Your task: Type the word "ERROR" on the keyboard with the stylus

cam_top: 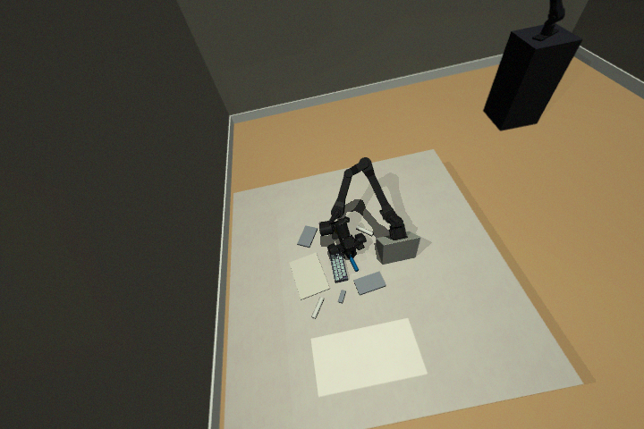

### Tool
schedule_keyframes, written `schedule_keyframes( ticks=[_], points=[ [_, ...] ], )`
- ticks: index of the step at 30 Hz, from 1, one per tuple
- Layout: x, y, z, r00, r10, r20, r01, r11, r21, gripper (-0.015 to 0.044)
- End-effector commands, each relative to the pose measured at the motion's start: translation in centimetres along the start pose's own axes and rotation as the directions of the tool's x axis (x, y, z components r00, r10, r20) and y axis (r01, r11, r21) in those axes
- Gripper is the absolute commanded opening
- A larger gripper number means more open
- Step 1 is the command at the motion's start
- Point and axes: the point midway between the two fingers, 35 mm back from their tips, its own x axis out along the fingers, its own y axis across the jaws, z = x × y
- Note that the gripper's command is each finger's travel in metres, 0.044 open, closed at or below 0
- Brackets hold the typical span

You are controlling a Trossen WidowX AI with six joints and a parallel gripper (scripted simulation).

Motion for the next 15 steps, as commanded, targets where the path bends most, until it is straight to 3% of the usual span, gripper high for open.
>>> schedule_keyframes(
  ticks=[1, 4, 10, 15],
  points=[
    [0.25, 0.10, 0.02, 1.000, 0.008, 0.000, -0.008, 1.000, -0.008, 0.0000],
    [0.25, 0.10, 0.02, 1.000, 0.008, 0.000, -0.008, 1.000, -0.008, 0.0000],
    [0.08, 0.03, 0.00, 1.000, 0.002, 0.001, -0.002, 1.000, -0.001, 0.0150],
    [0.08, 0.03, 0.00, 1.000, 0.002, 0.001, -0.002, 1.000, -0.001, 0.0150]
  ],
)
